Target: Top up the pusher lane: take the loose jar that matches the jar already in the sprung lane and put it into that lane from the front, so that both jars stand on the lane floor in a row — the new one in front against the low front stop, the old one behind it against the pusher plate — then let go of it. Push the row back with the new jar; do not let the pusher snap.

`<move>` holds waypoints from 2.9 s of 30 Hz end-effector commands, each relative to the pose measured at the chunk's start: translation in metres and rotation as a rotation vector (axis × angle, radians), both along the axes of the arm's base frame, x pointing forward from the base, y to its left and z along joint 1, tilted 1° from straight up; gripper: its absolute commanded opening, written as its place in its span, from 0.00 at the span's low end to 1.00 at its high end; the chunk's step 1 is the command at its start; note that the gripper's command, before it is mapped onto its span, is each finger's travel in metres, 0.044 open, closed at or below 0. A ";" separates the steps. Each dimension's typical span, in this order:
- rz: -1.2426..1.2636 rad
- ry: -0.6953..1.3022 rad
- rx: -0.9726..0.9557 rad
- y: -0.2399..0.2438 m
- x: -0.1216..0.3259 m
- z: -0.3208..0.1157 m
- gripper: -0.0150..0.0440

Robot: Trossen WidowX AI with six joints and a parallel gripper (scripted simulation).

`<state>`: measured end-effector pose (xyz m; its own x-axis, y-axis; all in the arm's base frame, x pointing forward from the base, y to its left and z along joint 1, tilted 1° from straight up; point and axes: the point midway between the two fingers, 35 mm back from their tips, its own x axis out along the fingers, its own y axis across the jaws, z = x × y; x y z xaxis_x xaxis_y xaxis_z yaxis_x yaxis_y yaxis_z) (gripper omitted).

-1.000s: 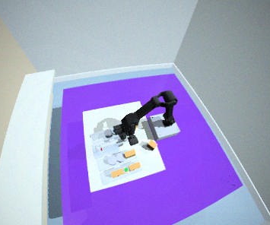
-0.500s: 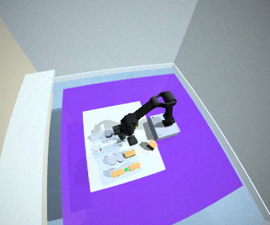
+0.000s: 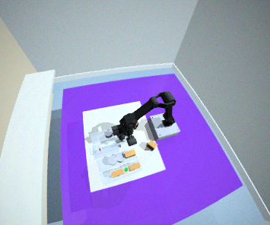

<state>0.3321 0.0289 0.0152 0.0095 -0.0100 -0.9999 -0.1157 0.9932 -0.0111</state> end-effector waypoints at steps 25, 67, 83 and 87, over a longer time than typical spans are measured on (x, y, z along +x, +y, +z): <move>-0.002 -0.039 0.000 0.002 0.021 0.009 0.25; -0.002 -0.039 0.000 0.002 0.023 0.006 0.25; -0.002 -0.039 0.000 0.002 0.025 0.006 0.25; -0.002 -0.040 0.000 0.002 0.026 0.006 0.25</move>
